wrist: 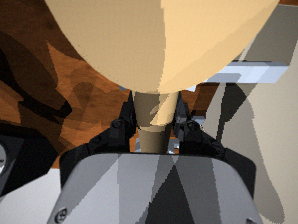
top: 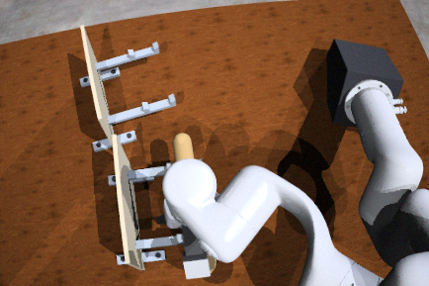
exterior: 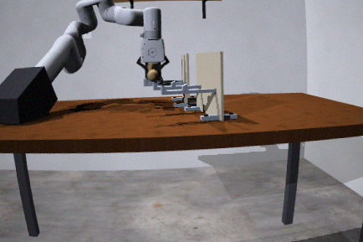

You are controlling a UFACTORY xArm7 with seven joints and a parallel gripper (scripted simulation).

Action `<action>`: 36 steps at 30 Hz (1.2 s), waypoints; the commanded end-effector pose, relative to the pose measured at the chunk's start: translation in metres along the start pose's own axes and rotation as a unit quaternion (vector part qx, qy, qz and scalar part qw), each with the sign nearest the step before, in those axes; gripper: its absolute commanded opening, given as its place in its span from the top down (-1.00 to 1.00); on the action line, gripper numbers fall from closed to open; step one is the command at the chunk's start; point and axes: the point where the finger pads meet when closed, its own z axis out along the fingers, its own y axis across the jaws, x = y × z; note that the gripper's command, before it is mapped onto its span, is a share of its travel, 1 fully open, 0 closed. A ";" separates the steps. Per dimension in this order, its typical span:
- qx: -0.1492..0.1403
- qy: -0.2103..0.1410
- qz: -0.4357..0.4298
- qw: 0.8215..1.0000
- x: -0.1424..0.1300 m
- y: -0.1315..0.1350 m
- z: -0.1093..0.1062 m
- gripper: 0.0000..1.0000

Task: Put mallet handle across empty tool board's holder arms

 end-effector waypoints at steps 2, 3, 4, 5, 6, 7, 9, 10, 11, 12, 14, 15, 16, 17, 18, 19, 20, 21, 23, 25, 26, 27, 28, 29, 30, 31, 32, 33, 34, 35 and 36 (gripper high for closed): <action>-0.002 -0.001 0.000 1.000 0.000 0.001 0.003 1.00; -0.002 -0.001 0.000 1.000 0.000 0.001 0.004 1.00; -0.002 -0.001 0.000 1.000 0.000 0.001 0.005 1.00; -0.002 -0.001 0.000 1.000 0.000 0.001 0.005 1.00; -0.002 -0.001 0.000 1.000 0.000 0.001 0.006 1.00; -0.002 -0.001 0.000 1.000 0.000 0.001 0.006 1.00; -0.002 -0.001 0.000 1.000 0.000 0.001 0.006 1.00; -0.002 -0.001 0.000 1.000 0.000 0.001 0.006 1.00; -0.002 -0.001 0.000 1.000 0.000 0.001 0.006 1.00; -0.002 -0.001 0.000 1.000 0.000 0.001 0.006 1.00; -0.002 -0.001 0.000 1.000 0.000 0.001 0.006 1.00; -0.002 -0.001 0.000 1.000 0.000 0.001 0.006 1.00; -0.002 -0.001 0.000 1.000 0.000 0.001 0.006 1.00; -0.002 -0.001 0.000 1.000 0.000 0.001 0.006 1.00; -0.002 -0.001 0.000 1.000 0.000 0.001 0.006 1.00; -0.002 -0.001 0.000 1.000 0.000 0.001 0.006 -1.00; -0.002 -0.001 0.000 1.000 0.000 0.001 0.006 -1.00; -0.002 -0.001 0.000 1.000 0.000 0.001 0.006 -1.00; -0.002 -0.001 0.000 1.000 0.000 0.001 0.006 -1.00; -0.002 -0.001 0.000 1.000 0.000 0.001 0.006 -1.00; -0.002 -0.001 0.000 1.000 0.000 0.001 0.006 -1.00; -0.002 -0.001 0.000 1.000 0.000 0.001 0.006 -1.00; -0.002 -0.001 0.000 1.000 0.000 0.001 0.006 -1.00; -0.002 -0.001 0.000 1.000 0.000 0.001 0.006 -1.00; -0.002 -0.001 0.000 1.000 0.000 0.001 0.006 -1.00; -0.002 -0.001 0.000 1.000 0.000 0.001 0.006 -1.00; -0.002 -0.001 0.000 1.000 0.000 0.001 0.006 -1.00; -0.002 -0.001 0.000 1.000 0.000 0.001 0.006 -1.00; -0.002 -0.001 0.000 1.000 0.000 0.001 0.006 -1.00; -0.002 -0.001 0.000 1.000 0.000 0.001 0.006 -1.00; -0.002 -0.001 0.000 1.000 0.000 0.001 0.006 -1.00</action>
